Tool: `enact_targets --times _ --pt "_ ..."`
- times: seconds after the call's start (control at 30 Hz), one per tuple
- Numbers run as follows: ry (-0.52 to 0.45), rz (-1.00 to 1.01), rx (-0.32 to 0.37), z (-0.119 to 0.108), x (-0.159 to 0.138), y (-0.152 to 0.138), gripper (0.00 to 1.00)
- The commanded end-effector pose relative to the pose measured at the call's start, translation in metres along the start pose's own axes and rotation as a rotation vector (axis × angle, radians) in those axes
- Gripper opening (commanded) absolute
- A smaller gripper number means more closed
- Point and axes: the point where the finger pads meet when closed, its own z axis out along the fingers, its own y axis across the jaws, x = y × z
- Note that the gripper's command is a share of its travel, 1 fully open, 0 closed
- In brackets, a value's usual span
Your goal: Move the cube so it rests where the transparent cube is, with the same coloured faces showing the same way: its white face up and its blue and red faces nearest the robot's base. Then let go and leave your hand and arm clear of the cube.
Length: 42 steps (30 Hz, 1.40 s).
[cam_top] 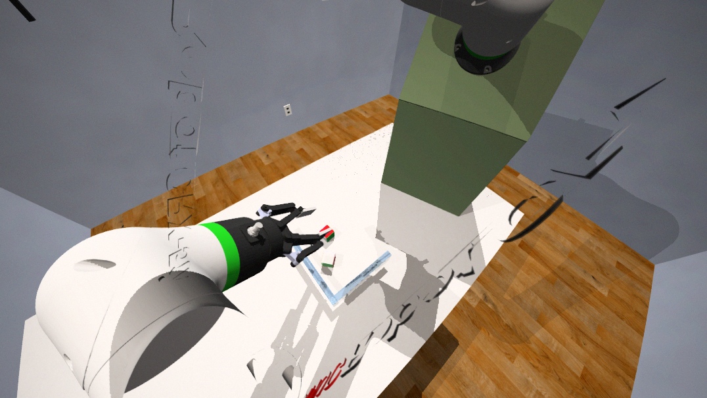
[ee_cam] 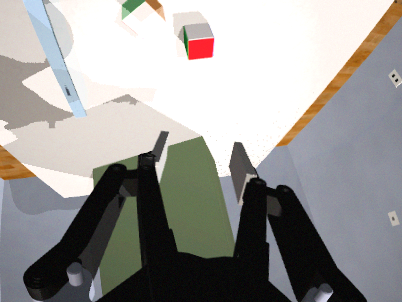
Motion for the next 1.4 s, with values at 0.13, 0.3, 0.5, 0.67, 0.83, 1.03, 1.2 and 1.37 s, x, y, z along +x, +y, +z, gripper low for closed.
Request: enact_targets --times 0.13,0.3,0.5,0.67,0.83,1.03,1.2,1.37 --pt "-0.096 -0.067 -0.047 -0.025 -0.041 -0.004 0.41" --pt "-0.143 -0.099 -0.072 -0.038 -0.061 -0.005 0.41" --pt "-0.165 -0.113 -0.083 -0.045 -0.07 -0.005 0.41" --pt "-0.175 -0.12 -0.089 -0.048 -0.074 -0.004 0.41" --pt "-0.177 -0.121 -0.089 -0.048 -0.075 -0.004 0.41" --pt "-0.176 -0.119 -0.089 -0.048 -0.075 -0.005 0.41" --pt "-0.172 -0.106 -0.086 -0.046 -0.074 -0.006 0.41" --pt "-0.162 -0.074 -0.079 -0.042 -0.072 -0.009 0.41"
